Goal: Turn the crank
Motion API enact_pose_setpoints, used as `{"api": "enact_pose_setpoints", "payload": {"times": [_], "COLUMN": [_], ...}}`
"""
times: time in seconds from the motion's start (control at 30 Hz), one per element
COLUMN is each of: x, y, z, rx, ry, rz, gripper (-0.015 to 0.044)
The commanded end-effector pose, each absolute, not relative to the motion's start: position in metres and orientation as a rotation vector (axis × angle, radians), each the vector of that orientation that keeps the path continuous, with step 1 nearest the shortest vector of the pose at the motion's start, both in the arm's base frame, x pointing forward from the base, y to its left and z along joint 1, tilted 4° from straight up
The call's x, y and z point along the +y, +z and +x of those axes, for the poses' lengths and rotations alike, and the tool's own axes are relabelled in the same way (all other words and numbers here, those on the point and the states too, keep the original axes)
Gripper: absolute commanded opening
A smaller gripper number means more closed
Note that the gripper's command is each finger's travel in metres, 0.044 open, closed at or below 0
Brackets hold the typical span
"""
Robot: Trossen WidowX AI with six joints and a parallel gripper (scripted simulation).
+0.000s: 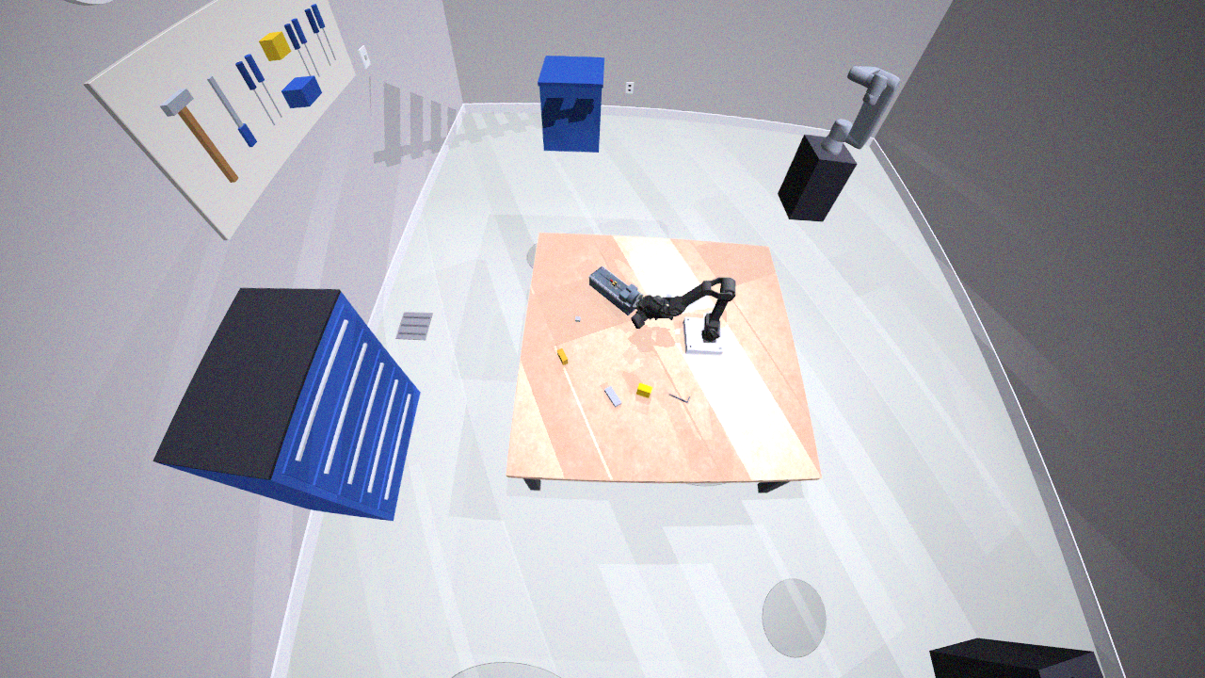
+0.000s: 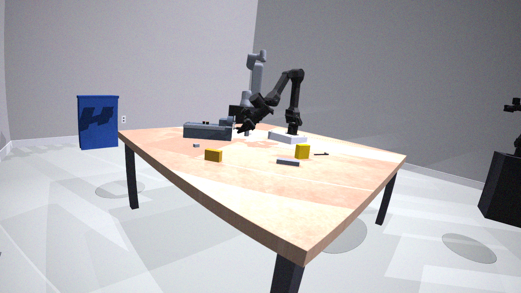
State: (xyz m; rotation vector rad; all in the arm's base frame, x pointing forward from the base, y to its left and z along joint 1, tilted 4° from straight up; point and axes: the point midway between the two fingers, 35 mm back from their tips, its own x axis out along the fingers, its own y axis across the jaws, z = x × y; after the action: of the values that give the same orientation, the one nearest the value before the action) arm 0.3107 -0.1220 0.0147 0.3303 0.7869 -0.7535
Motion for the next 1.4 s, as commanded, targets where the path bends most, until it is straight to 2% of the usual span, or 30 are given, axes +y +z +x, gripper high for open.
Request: {"api": "enact_pose_setpoints", "payload": {"times": [0.0,1.37], "x": [-0.120,-0.114], "y": [0.017,0.043], "z": [0.312,0.320], "rx": [0.784,0.783], "ry": [-0.754,-0.754], "rz": [0.333,0.333], "gripper": [0.0000,0.0000]}}
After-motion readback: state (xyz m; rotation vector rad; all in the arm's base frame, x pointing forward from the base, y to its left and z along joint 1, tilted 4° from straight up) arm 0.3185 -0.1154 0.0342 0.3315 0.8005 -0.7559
